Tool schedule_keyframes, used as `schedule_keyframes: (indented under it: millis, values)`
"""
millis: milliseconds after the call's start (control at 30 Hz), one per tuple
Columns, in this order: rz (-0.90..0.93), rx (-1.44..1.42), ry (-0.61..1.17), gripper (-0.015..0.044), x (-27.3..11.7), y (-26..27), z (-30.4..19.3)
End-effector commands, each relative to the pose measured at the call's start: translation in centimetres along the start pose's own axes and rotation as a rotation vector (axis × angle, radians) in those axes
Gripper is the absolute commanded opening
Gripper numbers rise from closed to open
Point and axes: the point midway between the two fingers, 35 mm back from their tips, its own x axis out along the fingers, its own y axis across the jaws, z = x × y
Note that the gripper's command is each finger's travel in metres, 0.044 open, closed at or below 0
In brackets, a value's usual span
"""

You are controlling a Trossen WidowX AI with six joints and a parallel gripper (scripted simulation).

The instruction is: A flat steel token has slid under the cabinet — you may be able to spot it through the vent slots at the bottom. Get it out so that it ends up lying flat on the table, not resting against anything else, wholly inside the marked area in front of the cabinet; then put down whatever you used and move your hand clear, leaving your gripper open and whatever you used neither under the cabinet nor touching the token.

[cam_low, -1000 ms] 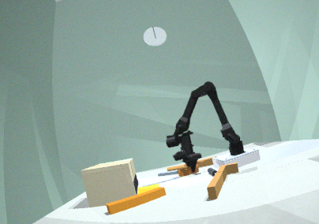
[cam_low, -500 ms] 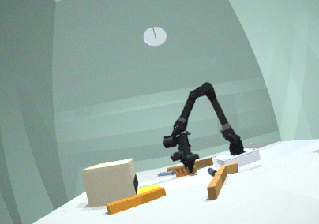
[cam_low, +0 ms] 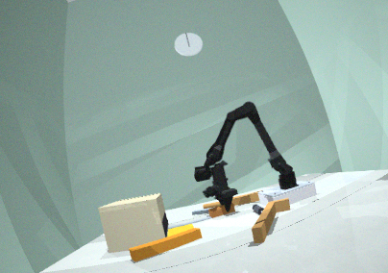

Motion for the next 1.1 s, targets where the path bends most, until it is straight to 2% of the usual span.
schedule_keyframes:
  millis: [0, 1067]
  values:
    - [-0.003, 0.001, 0.001, 0.0, 0.0, -0.1, 0.5]
    - [-0.002, 0.001, -0.001, 0.0, -0.1, -0.1, 4.6]
